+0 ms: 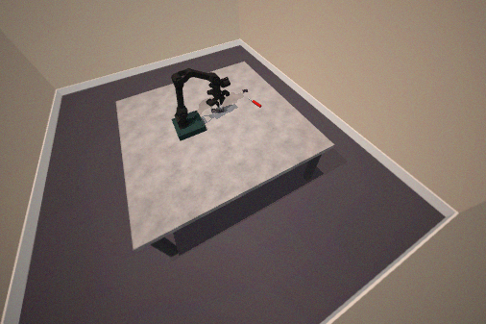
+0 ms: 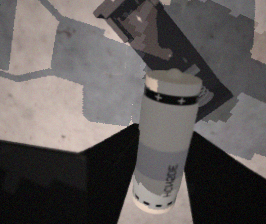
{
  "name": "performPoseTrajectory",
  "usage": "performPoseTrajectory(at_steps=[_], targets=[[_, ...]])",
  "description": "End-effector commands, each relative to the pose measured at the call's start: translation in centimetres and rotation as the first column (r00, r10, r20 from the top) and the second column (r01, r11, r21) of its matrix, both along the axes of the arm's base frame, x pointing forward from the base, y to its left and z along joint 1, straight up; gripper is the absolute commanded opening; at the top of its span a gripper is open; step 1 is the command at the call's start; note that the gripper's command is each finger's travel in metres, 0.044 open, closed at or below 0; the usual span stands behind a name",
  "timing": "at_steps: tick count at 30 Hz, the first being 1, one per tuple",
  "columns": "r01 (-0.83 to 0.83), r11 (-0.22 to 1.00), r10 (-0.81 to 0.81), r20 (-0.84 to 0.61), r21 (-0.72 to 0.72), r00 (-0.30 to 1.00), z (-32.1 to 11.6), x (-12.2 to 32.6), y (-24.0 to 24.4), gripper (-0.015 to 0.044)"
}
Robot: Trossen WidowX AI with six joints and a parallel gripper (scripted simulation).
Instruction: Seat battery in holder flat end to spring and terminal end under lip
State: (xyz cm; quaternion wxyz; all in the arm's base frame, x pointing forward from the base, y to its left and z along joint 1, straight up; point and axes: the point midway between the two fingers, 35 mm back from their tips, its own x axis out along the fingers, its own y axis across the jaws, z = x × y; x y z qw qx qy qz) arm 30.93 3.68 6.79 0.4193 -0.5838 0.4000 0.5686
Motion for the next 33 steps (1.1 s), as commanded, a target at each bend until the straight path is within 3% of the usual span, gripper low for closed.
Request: performPoseTrajectory(at_steps=[1,12,21,33], targets=[[-0.232,0.973,0.232,-0.003,-0.007,0.973,0.1,-0.5,1.0,0.0084],[-0.735,0.678,0.735,-0.002,-0.021,0.678,0.6,-1.6,3.4,0.0084],[-0.741,0.672,0.740,-0.006,-0.011,0.672,0.4,-1.6,3.4,0.0084],[-0.721,0.668,0.741,-0.077,0.182,0.667,-2.8,-2.0,3.6,0.0084]])
